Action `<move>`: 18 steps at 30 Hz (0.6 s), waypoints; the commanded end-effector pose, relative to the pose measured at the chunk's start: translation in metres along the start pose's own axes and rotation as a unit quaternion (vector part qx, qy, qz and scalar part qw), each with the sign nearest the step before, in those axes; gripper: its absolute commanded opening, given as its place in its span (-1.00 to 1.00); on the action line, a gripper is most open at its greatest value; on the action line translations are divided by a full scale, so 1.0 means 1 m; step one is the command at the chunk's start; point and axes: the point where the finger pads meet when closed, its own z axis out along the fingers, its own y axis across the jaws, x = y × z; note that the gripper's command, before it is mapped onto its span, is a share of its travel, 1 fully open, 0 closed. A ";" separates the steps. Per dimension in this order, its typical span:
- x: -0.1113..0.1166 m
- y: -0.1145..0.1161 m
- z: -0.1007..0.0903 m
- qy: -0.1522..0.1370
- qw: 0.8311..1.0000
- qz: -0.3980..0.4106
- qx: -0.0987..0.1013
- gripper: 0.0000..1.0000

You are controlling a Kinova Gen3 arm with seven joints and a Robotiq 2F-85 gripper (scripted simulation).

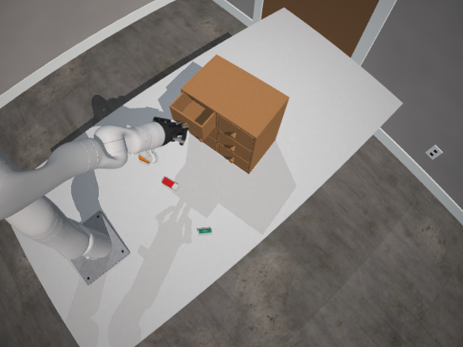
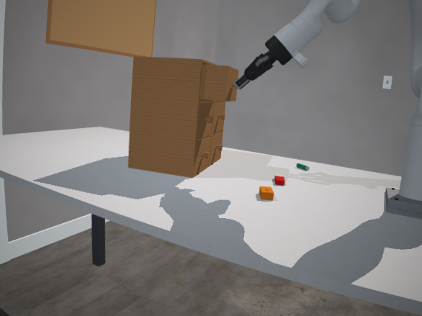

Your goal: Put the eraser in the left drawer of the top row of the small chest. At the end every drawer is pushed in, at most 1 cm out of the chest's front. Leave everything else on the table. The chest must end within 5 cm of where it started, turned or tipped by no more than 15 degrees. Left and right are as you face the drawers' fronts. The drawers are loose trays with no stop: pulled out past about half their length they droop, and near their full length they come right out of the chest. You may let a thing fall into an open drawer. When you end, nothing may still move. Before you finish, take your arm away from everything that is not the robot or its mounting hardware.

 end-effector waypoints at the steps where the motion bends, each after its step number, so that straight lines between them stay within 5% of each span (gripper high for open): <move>1: 0.000 -0.002 -0.002 -0.002 1.000 0.002 0.002 -0.73; 18: 0.002 -0.002 -0.002 -0.001 1.000 0.001 0.002 -0.73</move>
